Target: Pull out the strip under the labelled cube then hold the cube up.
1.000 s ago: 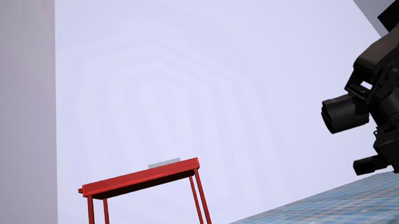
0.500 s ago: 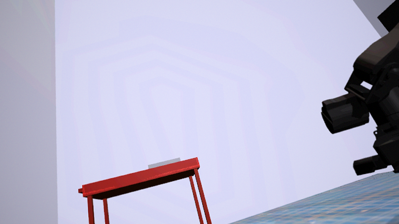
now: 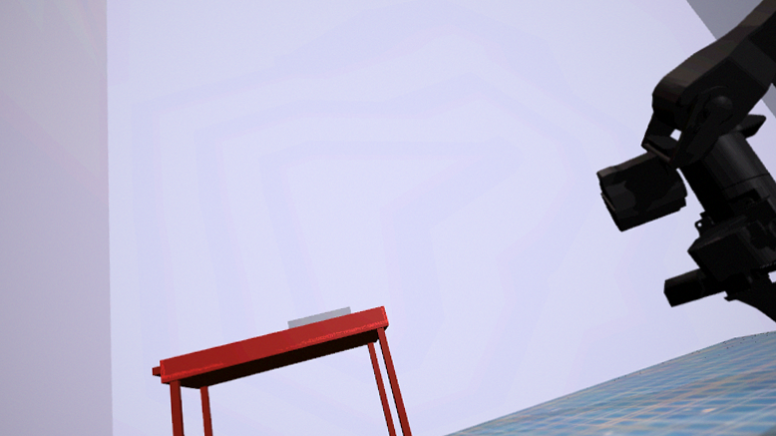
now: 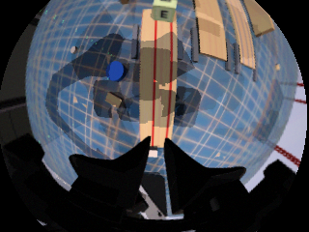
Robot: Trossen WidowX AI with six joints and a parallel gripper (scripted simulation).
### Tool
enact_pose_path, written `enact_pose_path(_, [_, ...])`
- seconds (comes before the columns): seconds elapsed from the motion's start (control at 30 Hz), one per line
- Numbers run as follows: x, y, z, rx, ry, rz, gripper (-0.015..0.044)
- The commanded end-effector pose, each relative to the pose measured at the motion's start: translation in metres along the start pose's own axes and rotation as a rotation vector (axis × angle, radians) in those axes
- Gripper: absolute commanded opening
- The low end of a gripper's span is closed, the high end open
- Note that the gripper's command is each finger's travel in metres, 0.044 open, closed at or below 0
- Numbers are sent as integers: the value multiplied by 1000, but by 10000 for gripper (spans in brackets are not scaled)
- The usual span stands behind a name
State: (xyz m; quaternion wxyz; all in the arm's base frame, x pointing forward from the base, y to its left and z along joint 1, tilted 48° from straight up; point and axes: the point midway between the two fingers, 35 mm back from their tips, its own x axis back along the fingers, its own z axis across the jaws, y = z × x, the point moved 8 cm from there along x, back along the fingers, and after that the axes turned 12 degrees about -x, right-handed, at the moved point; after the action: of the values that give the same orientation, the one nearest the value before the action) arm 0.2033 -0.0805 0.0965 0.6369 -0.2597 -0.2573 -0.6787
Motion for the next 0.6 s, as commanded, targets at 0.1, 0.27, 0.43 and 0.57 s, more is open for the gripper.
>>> enact_pose_path(0.1, [3, 24, 7, -43, 6, -1, 263])
enact_pose_path(0.27, [6, 40, 12, -43, 6, -1, 394])
enact_pose_path(0.43, [8, 55, 16, -42, 6, -2, 440])
enact_pose_path(0.57, [10, 67, 20, -42, 6, -2, 440])
